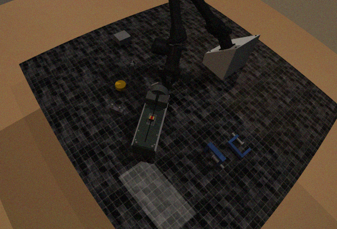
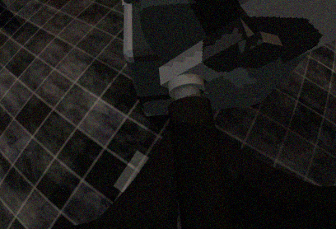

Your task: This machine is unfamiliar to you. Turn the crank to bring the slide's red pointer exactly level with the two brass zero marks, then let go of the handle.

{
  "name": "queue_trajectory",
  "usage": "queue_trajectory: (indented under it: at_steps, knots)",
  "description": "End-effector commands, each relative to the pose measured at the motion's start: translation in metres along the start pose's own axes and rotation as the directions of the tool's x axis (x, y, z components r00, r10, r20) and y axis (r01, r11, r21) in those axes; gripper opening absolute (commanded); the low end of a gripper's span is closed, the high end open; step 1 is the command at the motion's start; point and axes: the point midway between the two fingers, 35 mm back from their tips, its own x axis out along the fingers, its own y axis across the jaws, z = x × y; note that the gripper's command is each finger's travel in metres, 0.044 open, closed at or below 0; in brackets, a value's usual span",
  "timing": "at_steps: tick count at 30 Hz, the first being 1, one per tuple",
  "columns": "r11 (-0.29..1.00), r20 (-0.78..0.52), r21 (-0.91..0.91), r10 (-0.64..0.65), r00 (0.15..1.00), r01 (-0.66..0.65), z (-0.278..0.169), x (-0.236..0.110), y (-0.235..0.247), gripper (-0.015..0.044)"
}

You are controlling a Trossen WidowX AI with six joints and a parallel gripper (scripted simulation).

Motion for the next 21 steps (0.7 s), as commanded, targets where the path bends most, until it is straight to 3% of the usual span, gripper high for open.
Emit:
queue_trajectory:
  at_steps: [1,21]
  knots:
    - [1.0,0.006,-0.003,0.01,1.0,-0.01,0.0048,-0.005,0.0068,0.0]
    - [1.0,0.006,-0.003,0.01,1.0,-0.01,0.0081,-0.0083,0.0068,0.0]
